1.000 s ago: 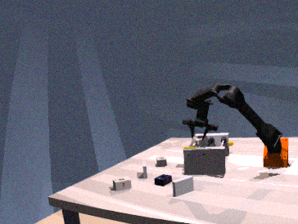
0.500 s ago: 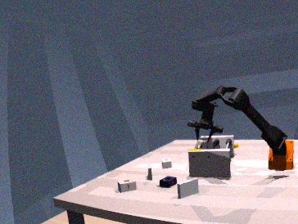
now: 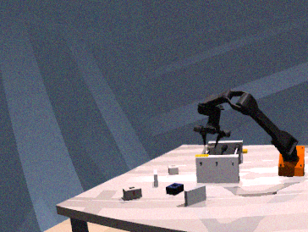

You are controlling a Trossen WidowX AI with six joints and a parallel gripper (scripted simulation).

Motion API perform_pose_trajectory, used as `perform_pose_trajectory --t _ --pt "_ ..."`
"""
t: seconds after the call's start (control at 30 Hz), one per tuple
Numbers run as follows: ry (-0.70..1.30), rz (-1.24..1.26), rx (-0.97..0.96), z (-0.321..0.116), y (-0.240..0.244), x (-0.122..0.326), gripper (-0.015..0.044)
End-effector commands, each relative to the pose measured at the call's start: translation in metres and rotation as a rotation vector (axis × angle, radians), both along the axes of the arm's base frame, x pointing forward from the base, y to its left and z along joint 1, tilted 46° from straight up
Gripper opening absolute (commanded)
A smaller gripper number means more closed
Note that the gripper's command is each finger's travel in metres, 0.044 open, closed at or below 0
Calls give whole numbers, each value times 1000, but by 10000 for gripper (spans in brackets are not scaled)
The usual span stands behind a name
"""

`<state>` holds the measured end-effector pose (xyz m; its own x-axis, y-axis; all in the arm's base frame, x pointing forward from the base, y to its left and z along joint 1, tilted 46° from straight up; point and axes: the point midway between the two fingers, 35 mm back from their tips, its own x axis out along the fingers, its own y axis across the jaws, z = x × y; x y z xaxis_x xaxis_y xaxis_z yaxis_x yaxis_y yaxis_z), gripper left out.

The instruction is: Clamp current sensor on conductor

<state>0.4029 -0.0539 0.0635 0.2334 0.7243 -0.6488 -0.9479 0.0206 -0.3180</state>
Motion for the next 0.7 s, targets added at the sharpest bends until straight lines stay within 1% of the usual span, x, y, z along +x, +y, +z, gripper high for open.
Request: perform_pose_trajectory --t 0.0,0.5,0.67 --pt "22 25 -13 -1 -1 4 0" --pt "123 128 -42 1 2 12 0" --pt "105 106 -31 1 4 11 131"
